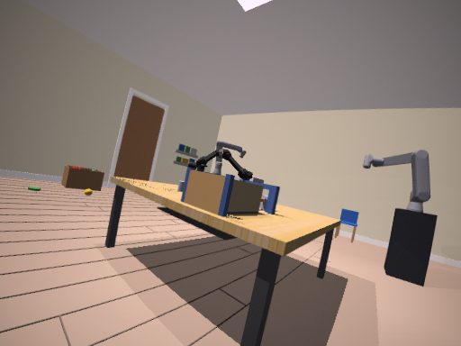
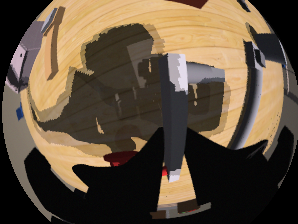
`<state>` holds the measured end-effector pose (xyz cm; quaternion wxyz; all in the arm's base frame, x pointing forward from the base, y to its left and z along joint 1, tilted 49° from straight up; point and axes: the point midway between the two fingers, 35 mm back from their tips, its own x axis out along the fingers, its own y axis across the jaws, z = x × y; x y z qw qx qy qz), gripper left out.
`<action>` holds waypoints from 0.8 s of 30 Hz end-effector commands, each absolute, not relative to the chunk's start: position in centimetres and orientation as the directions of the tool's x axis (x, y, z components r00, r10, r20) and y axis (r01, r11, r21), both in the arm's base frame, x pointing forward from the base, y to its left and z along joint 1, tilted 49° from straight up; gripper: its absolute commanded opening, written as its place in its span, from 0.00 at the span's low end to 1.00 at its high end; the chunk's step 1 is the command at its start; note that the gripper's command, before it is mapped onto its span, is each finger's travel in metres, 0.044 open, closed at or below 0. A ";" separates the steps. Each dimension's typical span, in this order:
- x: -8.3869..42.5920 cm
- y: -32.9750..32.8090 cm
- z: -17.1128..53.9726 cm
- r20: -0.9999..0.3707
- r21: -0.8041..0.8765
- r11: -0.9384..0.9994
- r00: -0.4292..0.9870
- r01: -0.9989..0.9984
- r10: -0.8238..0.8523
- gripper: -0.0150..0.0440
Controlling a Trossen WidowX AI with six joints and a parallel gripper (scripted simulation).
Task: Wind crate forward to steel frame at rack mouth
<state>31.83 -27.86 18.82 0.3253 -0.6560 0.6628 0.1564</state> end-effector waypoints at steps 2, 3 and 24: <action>31.9 -27.8 18.8 -0.638 -0.223 0.089 0.077 -0.971 -0.766 0.25; 31.9 -27.8 18.8 -0.638 -0.223 0.089 0.077 -0.971 -0.766 0.25; 30.6 -16.0 28.7 -0.649 -0.217 0.092 0.073 -0.972 -0.758 0.25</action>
